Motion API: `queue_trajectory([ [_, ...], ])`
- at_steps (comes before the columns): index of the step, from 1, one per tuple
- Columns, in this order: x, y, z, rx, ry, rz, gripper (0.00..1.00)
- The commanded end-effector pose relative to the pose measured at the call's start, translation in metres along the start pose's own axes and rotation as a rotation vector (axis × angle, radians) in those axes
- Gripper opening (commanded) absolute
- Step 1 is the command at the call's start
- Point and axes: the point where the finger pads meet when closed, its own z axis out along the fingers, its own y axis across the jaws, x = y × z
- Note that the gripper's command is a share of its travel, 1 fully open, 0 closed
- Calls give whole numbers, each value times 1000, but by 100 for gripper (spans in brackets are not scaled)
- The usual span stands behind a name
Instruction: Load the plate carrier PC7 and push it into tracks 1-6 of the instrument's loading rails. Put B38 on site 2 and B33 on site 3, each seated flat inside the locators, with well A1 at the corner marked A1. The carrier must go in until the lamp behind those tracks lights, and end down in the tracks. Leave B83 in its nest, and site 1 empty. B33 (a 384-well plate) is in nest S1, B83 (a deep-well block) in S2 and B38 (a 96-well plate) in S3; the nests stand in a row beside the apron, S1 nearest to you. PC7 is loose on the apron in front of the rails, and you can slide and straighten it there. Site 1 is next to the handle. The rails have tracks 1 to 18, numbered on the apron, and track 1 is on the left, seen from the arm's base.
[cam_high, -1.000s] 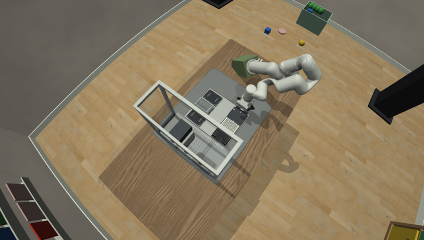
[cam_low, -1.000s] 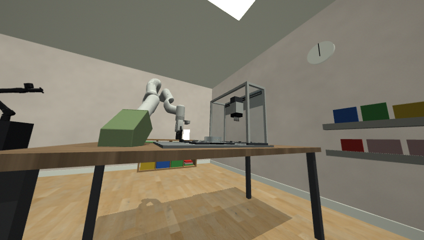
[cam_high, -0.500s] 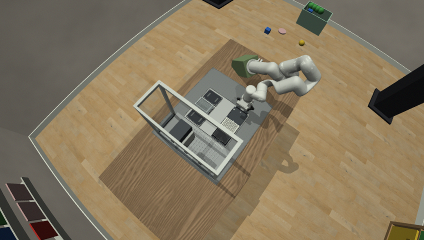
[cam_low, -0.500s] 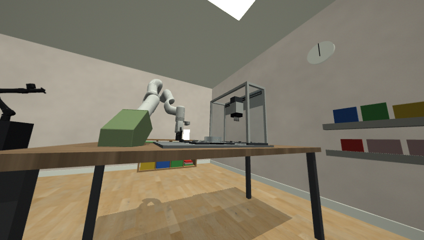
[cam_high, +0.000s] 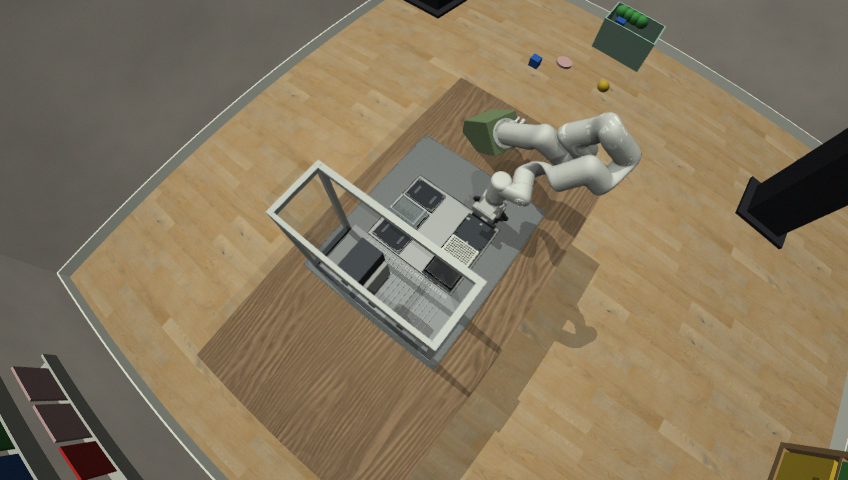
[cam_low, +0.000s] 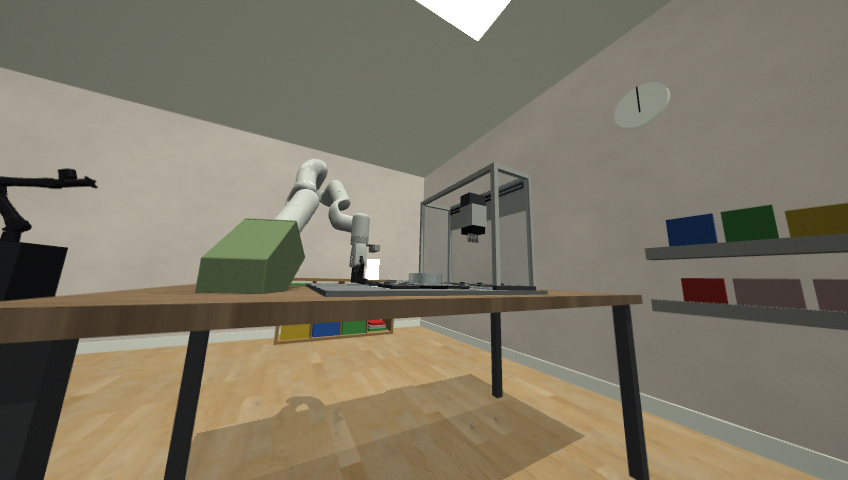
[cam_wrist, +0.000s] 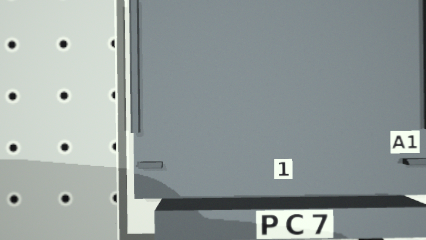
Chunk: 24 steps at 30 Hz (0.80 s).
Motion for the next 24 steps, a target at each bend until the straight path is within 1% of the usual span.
queue_trajectory([
  [1,1,0,0,0,2,-1,82],
  [8,1,0,0,0,2,-1,82],
  [24,15,0,0,0,2,-1,82],
])
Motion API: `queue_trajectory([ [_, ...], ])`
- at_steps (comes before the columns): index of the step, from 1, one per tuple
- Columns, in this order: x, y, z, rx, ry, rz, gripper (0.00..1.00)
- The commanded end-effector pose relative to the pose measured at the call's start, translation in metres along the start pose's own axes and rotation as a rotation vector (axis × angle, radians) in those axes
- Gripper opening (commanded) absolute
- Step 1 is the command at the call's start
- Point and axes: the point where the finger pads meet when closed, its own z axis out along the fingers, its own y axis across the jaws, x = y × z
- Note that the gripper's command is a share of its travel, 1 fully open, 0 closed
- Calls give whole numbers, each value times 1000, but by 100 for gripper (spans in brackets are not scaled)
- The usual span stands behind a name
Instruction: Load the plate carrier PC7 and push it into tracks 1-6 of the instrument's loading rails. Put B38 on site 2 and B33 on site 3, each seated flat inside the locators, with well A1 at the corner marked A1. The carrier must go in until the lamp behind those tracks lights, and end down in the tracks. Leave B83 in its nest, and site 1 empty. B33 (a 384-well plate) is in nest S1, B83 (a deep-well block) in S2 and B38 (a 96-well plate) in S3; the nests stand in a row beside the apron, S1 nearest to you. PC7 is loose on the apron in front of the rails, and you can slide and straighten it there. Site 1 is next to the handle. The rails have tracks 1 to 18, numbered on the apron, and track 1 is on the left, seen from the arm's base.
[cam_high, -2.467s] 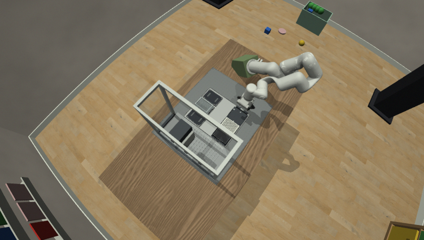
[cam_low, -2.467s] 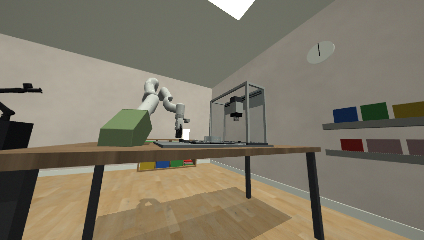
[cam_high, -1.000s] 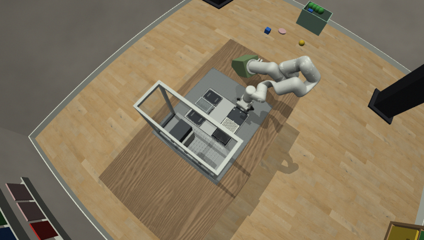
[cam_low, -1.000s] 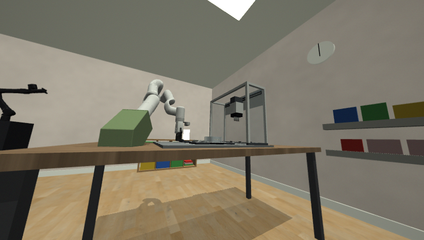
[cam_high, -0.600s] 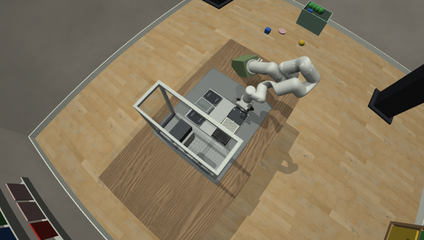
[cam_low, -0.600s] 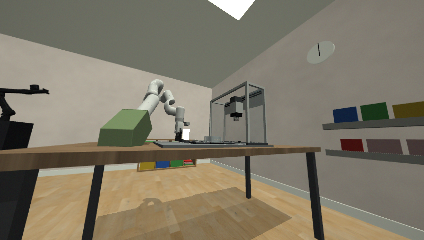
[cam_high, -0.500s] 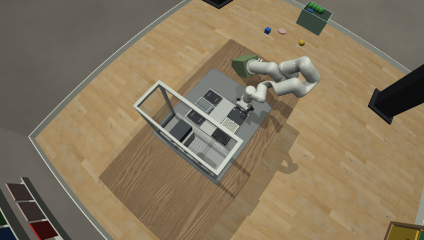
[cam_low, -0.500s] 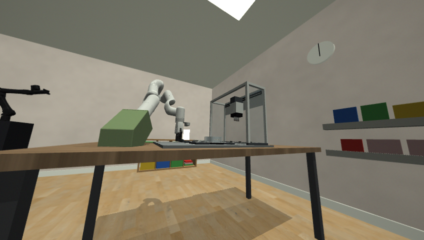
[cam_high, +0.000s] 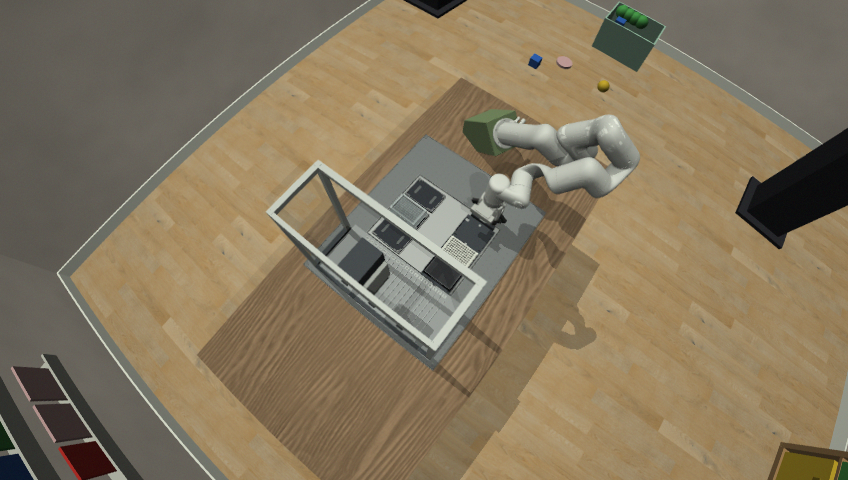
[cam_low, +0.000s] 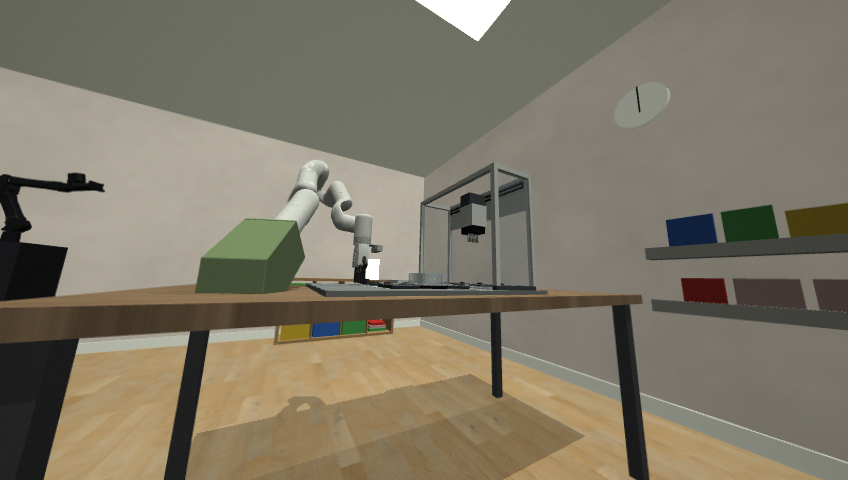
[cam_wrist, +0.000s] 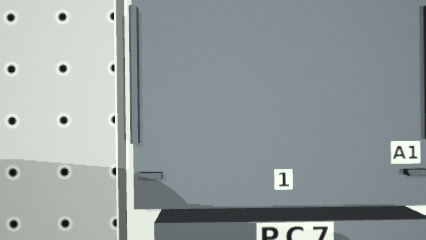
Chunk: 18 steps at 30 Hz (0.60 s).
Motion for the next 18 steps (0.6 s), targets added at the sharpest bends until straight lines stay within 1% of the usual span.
queue_trajectory([
  [1,4,0,0,0,2,-1,82],
  [18,19,0,0,0,2,-1,82],
])
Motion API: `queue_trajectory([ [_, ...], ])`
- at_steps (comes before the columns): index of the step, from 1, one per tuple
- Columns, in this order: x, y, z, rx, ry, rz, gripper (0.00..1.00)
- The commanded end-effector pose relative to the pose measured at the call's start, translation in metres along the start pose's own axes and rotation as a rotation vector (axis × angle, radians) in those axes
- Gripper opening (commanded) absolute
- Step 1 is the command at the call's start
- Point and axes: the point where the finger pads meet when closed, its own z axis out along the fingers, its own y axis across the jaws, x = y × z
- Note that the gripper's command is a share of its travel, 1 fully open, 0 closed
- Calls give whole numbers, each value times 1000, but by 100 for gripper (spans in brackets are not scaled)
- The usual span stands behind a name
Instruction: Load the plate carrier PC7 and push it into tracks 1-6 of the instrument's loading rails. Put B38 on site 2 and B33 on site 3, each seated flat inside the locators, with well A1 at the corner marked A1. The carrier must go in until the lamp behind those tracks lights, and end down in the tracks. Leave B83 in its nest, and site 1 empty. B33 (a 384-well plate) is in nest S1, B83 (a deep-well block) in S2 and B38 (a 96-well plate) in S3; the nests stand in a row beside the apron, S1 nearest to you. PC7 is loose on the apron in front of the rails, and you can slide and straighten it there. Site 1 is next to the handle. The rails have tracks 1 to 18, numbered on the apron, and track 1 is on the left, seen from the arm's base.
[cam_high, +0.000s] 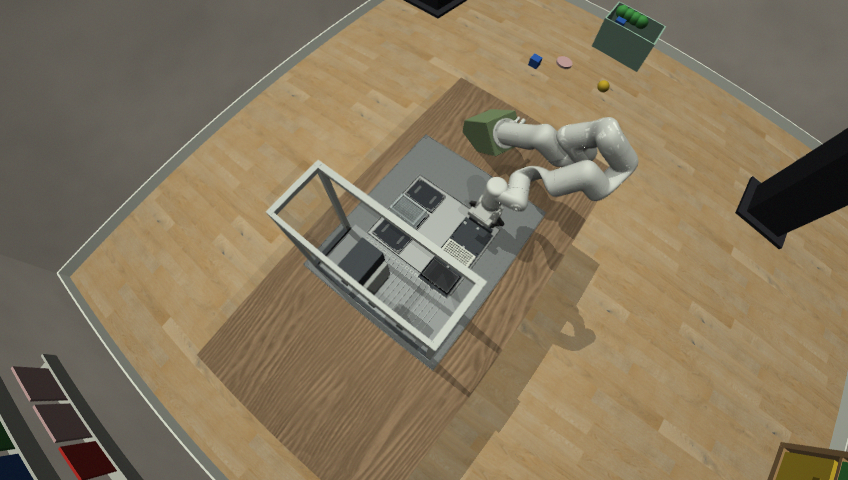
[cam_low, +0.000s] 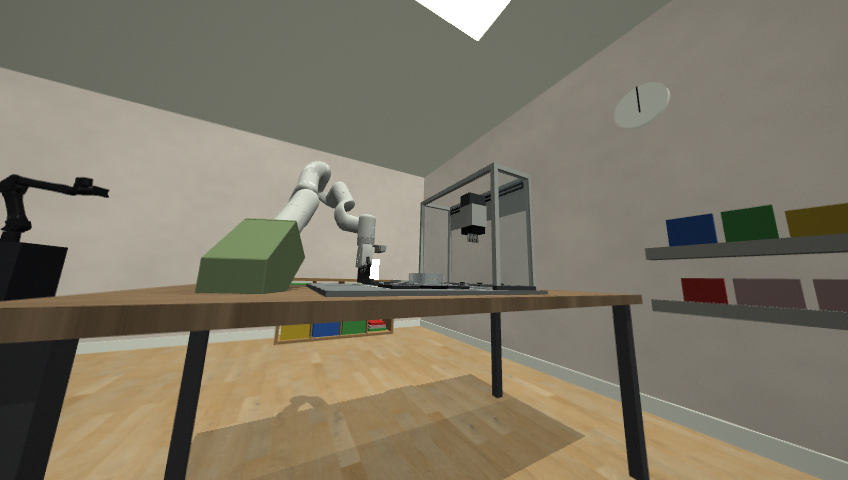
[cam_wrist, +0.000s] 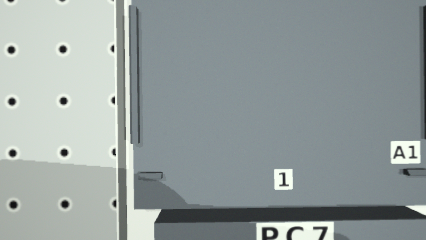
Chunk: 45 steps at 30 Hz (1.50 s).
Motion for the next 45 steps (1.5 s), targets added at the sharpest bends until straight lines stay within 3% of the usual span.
queue_trajectory([
  [1,4,0,0,0,2,-1,82],
  [45,44,0,0,0,2,-1,82],
])
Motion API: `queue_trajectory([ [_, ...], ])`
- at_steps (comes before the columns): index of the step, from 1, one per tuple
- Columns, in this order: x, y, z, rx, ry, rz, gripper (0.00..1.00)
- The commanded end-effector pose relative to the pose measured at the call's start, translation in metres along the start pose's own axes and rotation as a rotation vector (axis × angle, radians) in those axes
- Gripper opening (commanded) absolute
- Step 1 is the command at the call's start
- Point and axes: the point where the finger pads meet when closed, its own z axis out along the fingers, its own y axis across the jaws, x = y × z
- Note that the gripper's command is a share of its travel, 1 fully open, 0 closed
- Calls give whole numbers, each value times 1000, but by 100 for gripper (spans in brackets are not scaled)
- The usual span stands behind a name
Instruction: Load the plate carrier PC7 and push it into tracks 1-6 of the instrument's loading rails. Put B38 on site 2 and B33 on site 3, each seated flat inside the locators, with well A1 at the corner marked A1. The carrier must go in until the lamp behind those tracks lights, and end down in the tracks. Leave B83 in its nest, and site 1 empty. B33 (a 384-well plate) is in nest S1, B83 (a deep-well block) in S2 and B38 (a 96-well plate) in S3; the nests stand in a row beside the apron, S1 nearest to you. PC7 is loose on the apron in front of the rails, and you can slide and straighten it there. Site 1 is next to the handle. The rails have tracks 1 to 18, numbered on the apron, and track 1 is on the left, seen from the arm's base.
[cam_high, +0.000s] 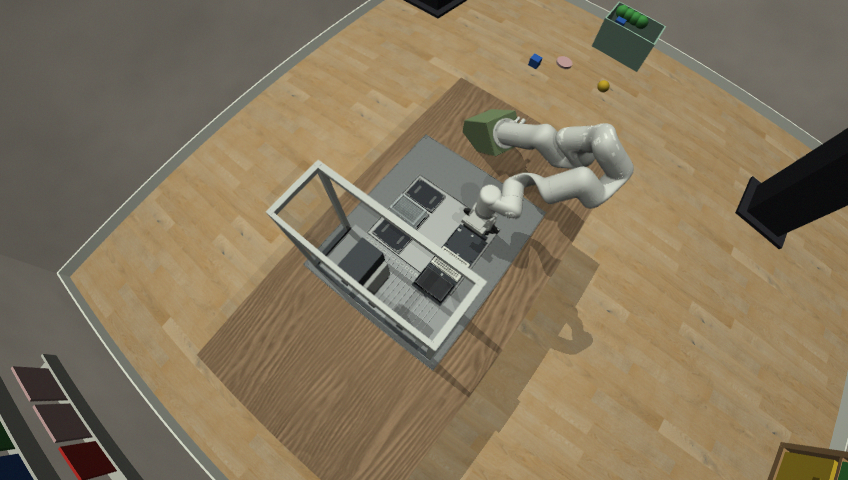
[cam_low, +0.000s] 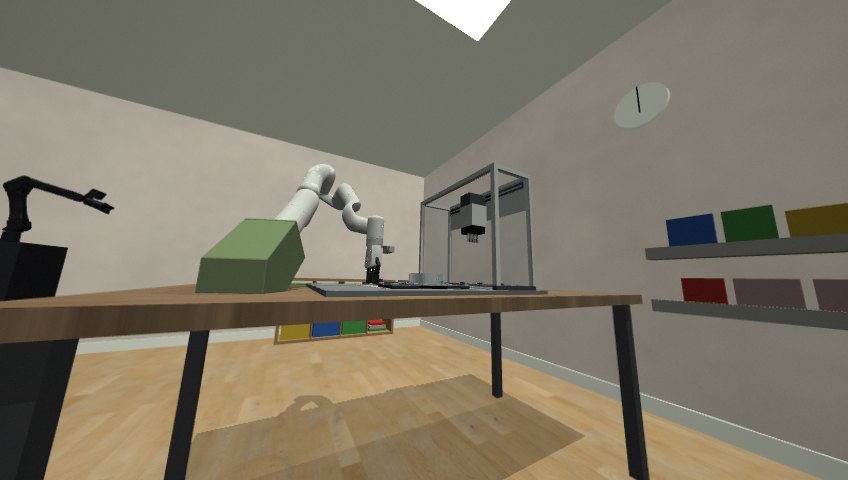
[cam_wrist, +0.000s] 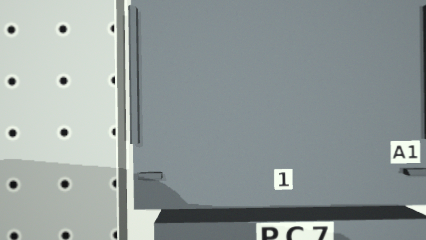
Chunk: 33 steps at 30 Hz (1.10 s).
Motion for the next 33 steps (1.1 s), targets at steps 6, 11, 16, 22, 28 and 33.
queue_trajectory([
  [6,8,0,-1,0,2,0,82],
  [11,13,0,-1,0,2,0,82],
  [16,18,0,-1,0,2,-1,82],
  [22,22,0,-1,0,2,-1,82],
  [28,28,0,-1,0,2,-1,82],
  [33,33,0,-1,0,2,-1,82],
])
